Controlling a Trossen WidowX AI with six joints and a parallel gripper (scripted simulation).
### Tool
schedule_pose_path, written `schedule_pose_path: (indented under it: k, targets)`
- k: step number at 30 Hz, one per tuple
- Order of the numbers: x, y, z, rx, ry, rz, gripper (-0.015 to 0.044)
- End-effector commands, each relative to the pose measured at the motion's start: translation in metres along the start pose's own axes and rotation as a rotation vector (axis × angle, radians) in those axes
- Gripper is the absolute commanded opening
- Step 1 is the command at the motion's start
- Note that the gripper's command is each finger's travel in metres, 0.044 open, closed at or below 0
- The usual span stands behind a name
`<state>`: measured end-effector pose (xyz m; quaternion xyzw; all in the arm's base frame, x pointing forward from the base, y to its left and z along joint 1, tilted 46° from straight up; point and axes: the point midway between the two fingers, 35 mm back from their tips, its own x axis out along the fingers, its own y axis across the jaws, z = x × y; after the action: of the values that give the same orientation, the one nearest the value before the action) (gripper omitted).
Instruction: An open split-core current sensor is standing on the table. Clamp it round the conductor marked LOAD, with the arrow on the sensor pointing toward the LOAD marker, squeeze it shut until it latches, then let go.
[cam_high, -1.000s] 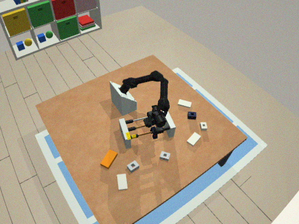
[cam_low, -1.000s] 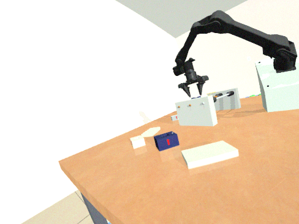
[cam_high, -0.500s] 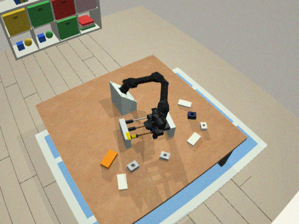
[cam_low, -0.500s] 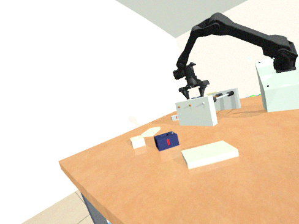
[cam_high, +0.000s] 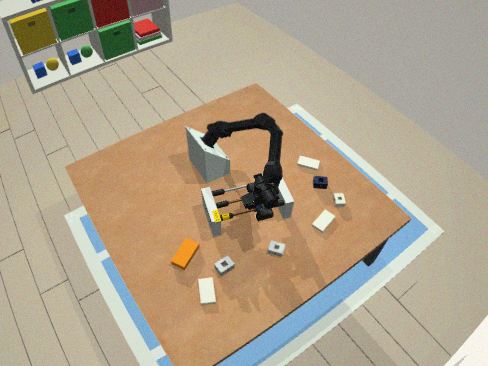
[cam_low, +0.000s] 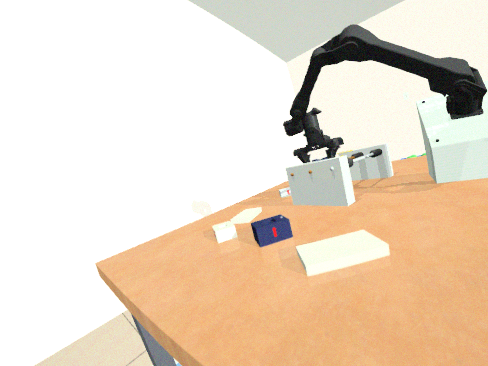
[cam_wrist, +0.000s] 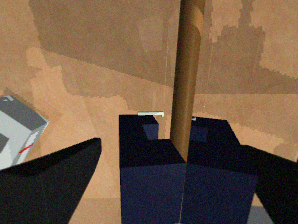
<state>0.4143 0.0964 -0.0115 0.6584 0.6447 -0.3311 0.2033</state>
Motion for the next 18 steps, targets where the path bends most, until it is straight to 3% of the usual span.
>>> schedule_pose_path:
  k: [1,10,18]
  targets:
    - [0.009,-0.002,-0.001,0.005,0.003,-0.010,0.0440]
    - [0.020,-0.003,-0.001,0.005,0.004,-0.010,0.0440]
    - [0.016,-0.001,-0.001,-0.001,0.001,-0.004,0.0387]
